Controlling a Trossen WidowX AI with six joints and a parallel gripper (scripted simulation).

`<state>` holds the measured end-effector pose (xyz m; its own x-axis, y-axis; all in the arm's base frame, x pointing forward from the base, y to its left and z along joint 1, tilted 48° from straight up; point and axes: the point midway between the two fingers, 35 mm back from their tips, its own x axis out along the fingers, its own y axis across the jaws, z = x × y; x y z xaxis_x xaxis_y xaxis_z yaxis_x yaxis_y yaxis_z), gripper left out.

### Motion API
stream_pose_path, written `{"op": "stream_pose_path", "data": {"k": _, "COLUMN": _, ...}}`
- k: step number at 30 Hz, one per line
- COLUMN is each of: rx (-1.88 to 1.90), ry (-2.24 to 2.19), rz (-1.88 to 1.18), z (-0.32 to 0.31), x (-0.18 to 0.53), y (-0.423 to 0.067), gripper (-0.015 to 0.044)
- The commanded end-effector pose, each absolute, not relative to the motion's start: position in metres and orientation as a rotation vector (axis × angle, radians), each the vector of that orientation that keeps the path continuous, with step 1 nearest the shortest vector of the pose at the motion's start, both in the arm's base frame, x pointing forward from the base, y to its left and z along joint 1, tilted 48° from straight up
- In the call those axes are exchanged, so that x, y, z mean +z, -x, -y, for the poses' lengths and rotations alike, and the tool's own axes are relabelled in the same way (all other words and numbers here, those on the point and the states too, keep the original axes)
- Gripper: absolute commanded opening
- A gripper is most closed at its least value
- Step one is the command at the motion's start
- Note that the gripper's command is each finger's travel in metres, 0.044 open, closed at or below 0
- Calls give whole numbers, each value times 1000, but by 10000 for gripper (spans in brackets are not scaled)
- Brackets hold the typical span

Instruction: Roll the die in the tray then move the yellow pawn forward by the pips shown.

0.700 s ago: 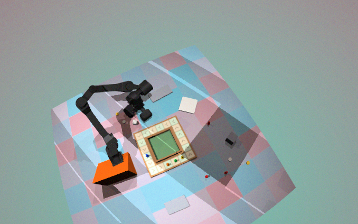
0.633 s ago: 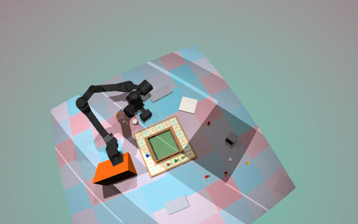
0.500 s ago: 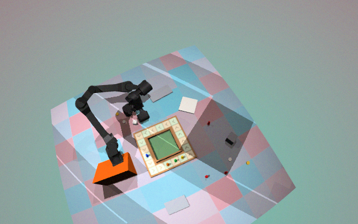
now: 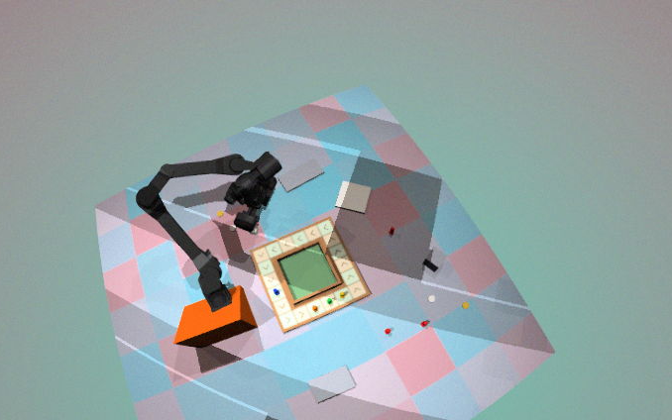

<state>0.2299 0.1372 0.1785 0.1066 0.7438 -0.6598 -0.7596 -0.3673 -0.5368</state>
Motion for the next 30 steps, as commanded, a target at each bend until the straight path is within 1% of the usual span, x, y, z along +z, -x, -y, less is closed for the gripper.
{"op": "stream_pose_path", "data": {"k": 1, "rx": 1332, "ry": 462, "rz": -644, "z": -131, "x": 173, "y": -213, "gripper": 275}}
{"op": "stream_pose_path", "data": {"k": 16, "rx": 918, "ry": -249, "rz": -1137, "z": -127, "x": 169, "y": -199, "gripper": 275}}
{"op": "stream_pose_path", "data": {"k": 30, "rx": 402, "ry": -909, "rz": -1464, "z": -123, "x": 165, "y": -186, "gripper": 275}}
